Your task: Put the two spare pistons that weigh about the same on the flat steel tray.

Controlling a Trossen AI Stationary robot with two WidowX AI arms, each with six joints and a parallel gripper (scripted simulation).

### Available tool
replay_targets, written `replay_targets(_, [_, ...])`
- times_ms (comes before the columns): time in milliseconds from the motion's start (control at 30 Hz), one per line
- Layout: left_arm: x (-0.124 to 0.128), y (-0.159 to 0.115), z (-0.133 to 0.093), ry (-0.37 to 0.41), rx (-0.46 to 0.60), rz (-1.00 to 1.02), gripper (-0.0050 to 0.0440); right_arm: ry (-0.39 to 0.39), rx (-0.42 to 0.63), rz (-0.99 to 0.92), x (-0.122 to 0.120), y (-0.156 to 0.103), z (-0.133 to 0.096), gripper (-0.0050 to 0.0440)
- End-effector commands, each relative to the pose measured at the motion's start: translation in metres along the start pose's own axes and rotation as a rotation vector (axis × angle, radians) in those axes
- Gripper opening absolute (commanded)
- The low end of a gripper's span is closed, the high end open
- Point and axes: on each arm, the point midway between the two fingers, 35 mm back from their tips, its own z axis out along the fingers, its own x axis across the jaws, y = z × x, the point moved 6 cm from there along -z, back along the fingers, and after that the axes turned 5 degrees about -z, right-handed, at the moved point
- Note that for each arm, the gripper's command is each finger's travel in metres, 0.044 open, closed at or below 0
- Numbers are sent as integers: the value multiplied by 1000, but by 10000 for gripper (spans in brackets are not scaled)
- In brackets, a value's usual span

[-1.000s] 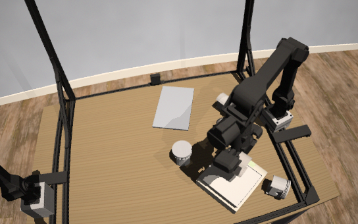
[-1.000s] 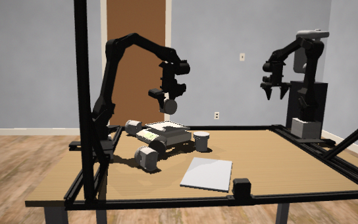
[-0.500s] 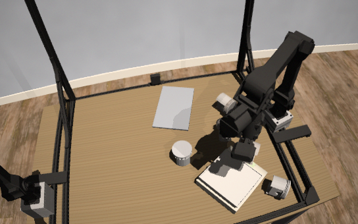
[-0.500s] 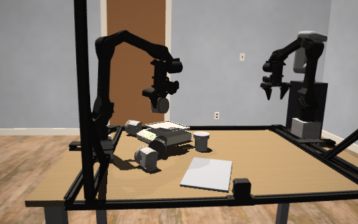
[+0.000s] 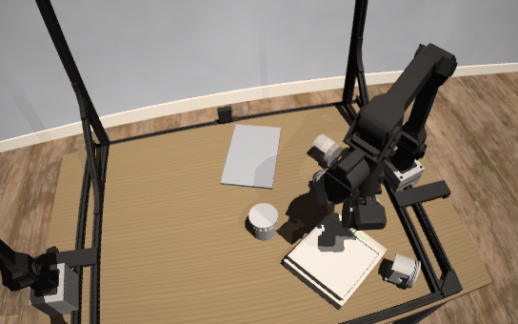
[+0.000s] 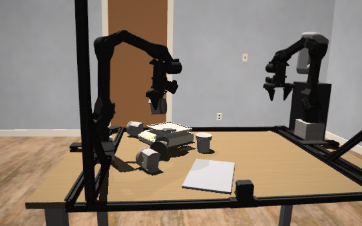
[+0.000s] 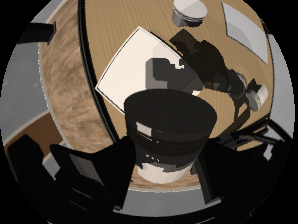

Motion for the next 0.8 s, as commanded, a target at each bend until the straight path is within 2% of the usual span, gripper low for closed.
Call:
replay_targets(0, [3,1,-2,-12,-10,-90,158,2,1,-1,0,0,0,440])
replay_targets(767, [8,-2,-2,-107,-23,-642,158,2,1,-1,0,0,0,440])
